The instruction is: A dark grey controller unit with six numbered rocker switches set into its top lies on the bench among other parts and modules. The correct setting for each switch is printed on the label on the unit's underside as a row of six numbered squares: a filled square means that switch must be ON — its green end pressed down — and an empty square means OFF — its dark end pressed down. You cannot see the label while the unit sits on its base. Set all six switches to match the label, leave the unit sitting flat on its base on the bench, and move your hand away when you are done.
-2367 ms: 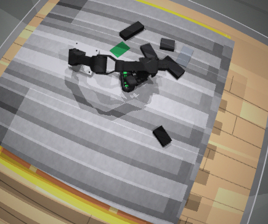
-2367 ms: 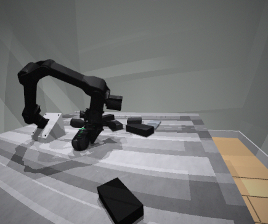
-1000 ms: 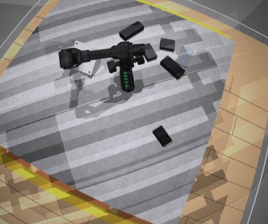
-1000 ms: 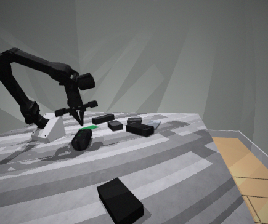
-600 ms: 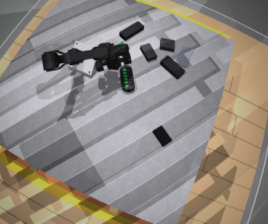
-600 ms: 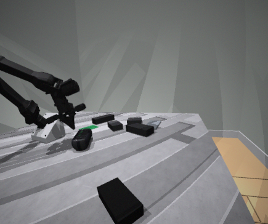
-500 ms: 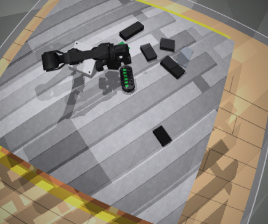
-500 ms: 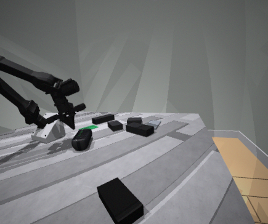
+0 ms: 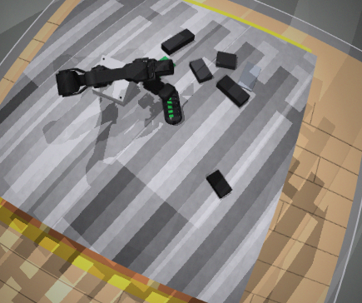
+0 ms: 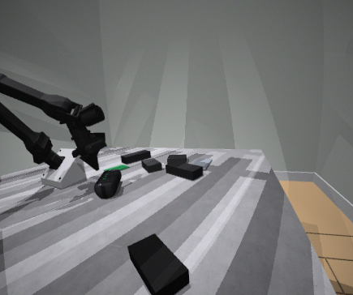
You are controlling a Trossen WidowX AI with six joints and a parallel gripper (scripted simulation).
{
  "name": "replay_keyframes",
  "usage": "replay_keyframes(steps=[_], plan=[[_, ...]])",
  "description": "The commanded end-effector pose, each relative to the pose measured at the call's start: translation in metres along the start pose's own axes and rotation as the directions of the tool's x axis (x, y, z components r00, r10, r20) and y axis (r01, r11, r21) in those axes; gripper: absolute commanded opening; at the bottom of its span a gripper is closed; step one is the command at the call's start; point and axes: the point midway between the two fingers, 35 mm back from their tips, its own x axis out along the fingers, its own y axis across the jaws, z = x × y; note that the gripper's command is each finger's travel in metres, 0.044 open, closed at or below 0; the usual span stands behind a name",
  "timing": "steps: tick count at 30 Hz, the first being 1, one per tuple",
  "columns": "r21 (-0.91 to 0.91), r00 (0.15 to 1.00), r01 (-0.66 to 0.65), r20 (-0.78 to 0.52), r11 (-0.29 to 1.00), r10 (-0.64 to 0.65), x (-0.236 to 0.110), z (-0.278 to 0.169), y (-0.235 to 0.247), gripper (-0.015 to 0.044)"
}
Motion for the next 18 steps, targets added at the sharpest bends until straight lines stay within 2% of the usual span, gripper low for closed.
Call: replay_keyframes(steps=[1,5,8,13,18], plan=[[0.59,1.0,0.0,0.002,0.807,-0.001,-0.0002,-0.0006,0.0012,0.0],[0.832,1.0,-0.002,0.004,0.554,-0.002,-0.0003,-0.0008,0.0015,0.0],[0.945,1.0,-0.004,0.005,0.327,-0.003,-0.0004,-0.0009,0.0018,0.0],[0.999,1.0,-0.006,0.006,0.052,-0.004,-0.0005,-0.001,0.002,0.0],[0.974,1.0,-0.008,0.007,-0.226,-0.004,-0.0006,-0.001,0.0024,0.0]])
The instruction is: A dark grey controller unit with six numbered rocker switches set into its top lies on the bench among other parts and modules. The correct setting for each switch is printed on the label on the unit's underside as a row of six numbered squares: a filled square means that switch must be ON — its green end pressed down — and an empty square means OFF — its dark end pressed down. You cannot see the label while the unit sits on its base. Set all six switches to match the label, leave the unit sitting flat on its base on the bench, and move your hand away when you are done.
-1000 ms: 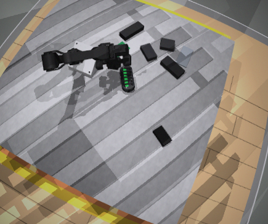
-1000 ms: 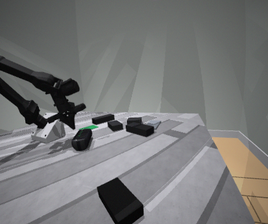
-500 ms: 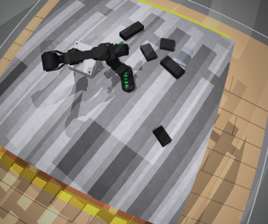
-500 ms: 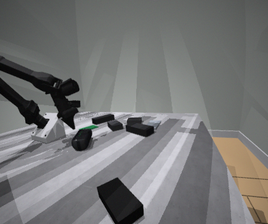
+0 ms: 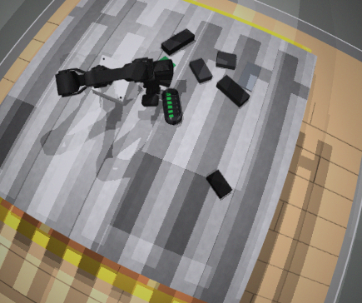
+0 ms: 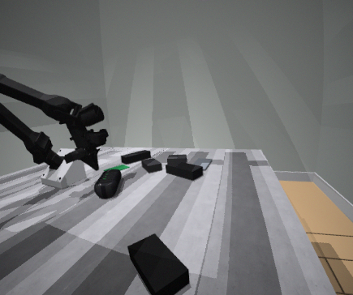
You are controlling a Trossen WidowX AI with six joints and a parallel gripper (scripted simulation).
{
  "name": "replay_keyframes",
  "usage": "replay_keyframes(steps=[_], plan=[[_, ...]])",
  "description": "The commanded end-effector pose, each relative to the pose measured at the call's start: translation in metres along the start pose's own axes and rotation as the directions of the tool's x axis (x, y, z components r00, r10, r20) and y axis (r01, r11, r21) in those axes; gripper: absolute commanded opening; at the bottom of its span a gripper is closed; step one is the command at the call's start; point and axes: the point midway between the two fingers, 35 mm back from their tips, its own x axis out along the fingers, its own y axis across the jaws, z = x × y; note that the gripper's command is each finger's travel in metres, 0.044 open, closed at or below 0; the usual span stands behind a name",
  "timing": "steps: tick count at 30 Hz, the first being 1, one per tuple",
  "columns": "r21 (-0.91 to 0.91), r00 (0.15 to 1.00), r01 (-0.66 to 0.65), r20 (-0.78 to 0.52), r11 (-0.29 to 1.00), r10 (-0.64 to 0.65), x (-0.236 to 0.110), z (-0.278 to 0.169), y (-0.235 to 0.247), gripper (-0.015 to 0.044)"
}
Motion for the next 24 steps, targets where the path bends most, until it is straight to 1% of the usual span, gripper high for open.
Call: replay_keyframes(steps=[1,6,9,10,24], plan=[[0.75,1.0,-0.006,0.005,0.662,0.004,-0.0001,-0.0017,0.0006,0.0],[0.904,1.0,-0.007,0.006,0.428,0.004,-0.0002,-0.002,0.0006,0.0],[0.963,1.0,-0.008,0.007,0.271,0.004,-0.0003,-0.0021,0.0005,0.0],[0.97,1.0,-0.008,0.007,0.242,0.004,-0.0003,-0.0021,0.0005,0.0],[0.972,1.0,-0.008,0.007,0.234,0.004,-0.0003,-0.0021,0.0005,0.0]])
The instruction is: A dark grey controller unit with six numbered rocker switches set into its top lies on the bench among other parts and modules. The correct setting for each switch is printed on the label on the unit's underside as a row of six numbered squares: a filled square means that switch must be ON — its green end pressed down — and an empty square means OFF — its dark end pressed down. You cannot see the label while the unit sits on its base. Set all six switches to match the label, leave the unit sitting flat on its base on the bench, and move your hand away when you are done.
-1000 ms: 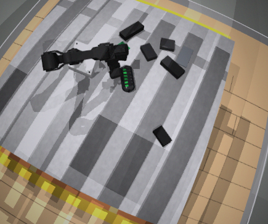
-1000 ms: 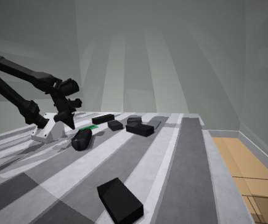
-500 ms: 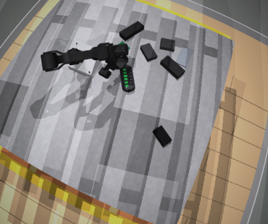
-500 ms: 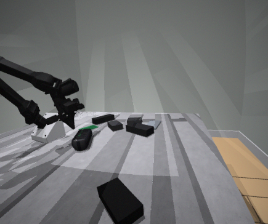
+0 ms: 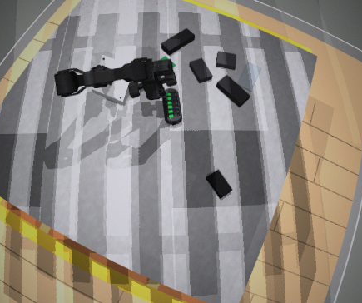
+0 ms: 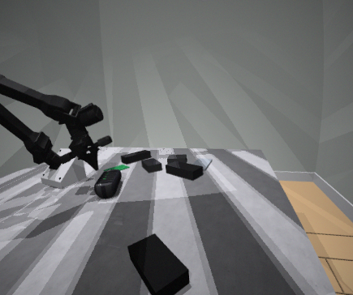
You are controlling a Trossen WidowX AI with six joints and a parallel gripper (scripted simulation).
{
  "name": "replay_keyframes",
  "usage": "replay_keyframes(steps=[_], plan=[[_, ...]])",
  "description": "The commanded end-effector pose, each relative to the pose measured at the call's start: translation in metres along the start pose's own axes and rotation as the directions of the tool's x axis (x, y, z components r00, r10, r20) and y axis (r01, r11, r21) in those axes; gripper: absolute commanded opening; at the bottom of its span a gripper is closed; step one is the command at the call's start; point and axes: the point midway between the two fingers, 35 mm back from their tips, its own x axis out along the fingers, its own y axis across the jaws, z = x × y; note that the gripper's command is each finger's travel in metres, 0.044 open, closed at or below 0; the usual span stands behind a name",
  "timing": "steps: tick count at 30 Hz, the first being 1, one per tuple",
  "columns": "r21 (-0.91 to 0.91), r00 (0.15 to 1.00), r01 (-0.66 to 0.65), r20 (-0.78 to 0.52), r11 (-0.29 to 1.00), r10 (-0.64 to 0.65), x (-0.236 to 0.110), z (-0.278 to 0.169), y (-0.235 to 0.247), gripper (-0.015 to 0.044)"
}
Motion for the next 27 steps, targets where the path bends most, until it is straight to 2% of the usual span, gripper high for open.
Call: replay_keyframes(steps=[1,4,7,10,13,16,20,24,27], plan=[[0.067,1.0,-0.001,-0.003,0.998,0.001,0.0,-0.001,-0.001,0.0],[0.067,1.0,-0.001,-0.003,0.998,0.001,0.0,-0.001,-0.001,0.0],[-0.019,1.0,0.012,-0.001,1.0,-0.012,-0.001,0.002,0.003,0.0],[-0.278,0.998,0.06,-0.004,0.959,-0.064,-0.003,0.013,0.016,0.0],[-0.533,0.993,0.096,-0.007,0.841,-0.118,-0.004,0.025,0.029,0.0],[-0.747,0.985,0.106,-0.011,0.656,-0.171,-0.003,0.036,0.041,0.0],[-0.939,0.97,0.069,-0.016,0.337,-0.242,-0.001,0.05,0.057,0.0],[-0.999,0.951,-0.028,-0.021,-0.019,-0.31,0.003,0.064,0.071,0.0],[-0.952,0.933,-0.132,-0.024,-0.278,-0.36,0.007,0.074,0.081,0.0]])
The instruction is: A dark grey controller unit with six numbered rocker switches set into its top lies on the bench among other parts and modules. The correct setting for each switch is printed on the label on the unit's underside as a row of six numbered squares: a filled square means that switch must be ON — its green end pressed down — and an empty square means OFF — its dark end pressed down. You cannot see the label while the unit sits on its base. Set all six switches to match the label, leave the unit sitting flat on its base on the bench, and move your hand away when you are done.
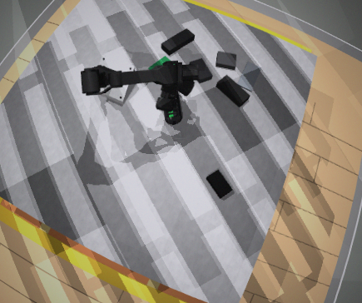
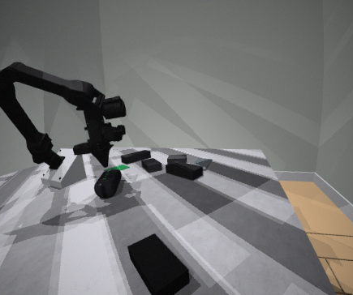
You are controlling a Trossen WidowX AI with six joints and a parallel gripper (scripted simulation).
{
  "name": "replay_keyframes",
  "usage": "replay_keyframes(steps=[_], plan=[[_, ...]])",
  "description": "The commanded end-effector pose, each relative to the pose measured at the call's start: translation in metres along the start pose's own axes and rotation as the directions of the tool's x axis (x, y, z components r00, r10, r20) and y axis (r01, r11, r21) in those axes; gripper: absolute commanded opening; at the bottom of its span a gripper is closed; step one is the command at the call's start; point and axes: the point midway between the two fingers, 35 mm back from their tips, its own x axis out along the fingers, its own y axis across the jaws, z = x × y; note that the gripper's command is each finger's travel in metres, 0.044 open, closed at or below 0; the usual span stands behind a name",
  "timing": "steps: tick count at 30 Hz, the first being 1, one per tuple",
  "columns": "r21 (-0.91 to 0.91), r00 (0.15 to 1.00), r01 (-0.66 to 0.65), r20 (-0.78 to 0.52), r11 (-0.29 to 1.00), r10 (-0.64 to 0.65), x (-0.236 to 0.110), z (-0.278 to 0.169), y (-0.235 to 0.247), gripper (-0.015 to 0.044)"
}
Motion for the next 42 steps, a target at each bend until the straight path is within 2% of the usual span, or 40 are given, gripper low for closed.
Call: replay_keyframes(steps=[1,4,9,18,42], plan=[[-0.752,0.985,-0.073,-0.159,0.655,-0.072,0.007,0.042,-0.014,0.0],[-0.87,0.975,-0.136,-0.202,0.474,-0.09,0.01,0.053,-0.018,0.0],[-0.953,0.96,-0.231,-0.256,0.195,-0.112,0.015,0.066,-0.023,0.0],[-0.877,0.933,-0.36,-0.331,-0.319,-0.143,0.025,0.081,-0.03,0.0],[-0.865,0.931,-0.365,-0.335,-0.346,-0.145,0.031,0.082,-0.031,0.0]])
